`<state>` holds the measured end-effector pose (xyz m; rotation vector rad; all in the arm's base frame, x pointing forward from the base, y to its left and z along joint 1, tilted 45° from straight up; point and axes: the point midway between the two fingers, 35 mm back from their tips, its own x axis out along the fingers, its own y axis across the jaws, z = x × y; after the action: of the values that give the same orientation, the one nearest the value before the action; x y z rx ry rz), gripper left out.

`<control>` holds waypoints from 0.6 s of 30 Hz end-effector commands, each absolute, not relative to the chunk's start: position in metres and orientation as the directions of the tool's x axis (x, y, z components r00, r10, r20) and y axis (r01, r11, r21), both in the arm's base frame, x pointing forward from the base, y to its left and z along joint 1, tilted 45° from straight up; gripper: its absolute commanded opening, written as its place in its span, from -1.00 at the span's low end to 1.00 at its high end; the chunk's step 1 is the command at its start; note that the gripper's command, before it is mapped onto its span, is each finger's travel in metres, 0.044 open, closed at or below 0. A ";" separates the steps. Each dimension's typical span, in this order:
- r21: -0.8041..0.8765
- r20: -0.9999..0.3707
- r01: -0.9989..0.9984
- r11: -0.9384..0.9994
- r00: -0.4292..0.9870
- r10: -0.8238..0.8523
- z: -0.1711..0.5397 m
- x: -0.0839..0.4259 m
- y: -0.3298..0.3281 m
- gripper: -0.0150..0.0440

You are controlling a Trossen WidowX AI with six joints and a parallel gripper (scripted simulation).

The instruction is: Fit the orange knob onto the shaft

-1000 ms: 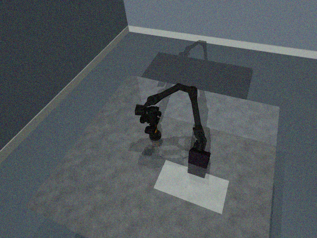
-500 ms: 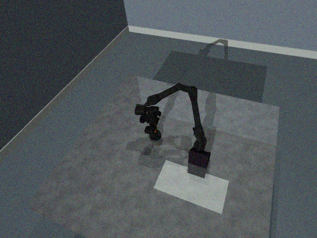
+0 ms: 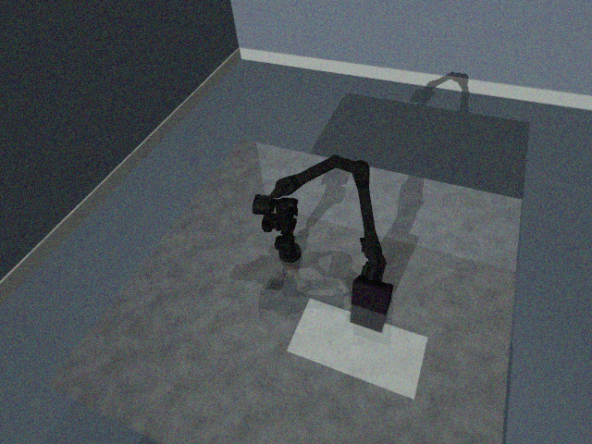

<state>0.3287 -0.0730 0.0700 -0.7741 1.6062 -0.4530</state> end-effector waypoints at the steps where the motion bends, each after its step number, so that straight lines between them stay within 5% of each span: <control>1: -0.675 -0.710 -0.251 0.694 -0.036 -0.704 0.069 0.327 -0.072 -0.49; 18: -0.675 -0.710 -0.251 0.694 -0.036 -0.704 0.069 0.330 -0.073 -0.49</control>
<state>0.3283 -0.0747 0.0673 -0.7911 1.6116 -0.4350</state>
